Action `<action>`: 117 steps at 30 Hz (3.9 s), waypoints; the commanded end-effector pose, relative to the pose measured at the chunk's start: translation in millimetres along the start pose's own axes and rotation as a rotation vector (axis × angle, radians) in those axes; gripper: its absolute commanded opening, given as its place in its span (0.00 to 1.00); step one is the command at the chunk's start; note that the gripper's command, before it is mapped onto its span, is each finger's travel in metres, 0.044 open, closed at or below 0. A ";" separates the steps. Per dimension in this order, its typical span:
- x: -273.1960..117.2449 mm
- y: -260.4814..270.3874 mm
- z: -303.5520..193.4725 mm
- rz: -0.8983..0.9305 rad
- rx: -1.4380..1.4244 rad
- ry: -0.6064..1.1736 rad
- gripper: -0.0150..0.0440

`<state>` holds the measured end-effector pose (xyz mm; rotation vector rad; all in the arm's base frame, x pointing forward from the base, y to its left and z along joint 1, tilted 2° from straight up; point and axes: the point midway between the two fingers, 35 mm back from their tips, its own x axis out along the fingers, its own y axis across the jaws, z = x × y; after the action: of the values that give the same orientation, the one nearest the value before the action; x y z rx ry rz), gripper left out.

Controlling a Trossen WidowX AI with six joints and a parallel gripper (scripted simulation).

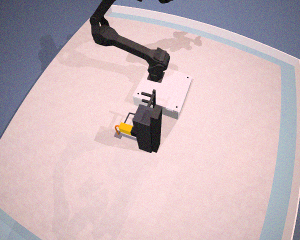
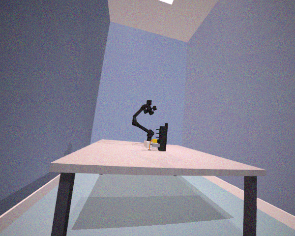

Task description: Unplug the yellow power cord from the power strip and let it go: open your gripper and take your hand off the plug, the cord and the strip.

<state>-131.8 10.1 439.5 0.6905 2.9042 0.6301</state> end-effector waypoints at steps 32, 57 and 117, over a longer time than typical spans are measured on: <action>-22.3 186.7 116.7 0.546 -0.210 -0.608 0.53; -188.9 263.1 198.8 0.785 -0.303 -1.249 0.53; -413.6 -37.3 375.8 0.627 1.199 -1.581 0.53</action>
<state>290.7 -70.2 79.0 1.2665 1.2088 -1.2248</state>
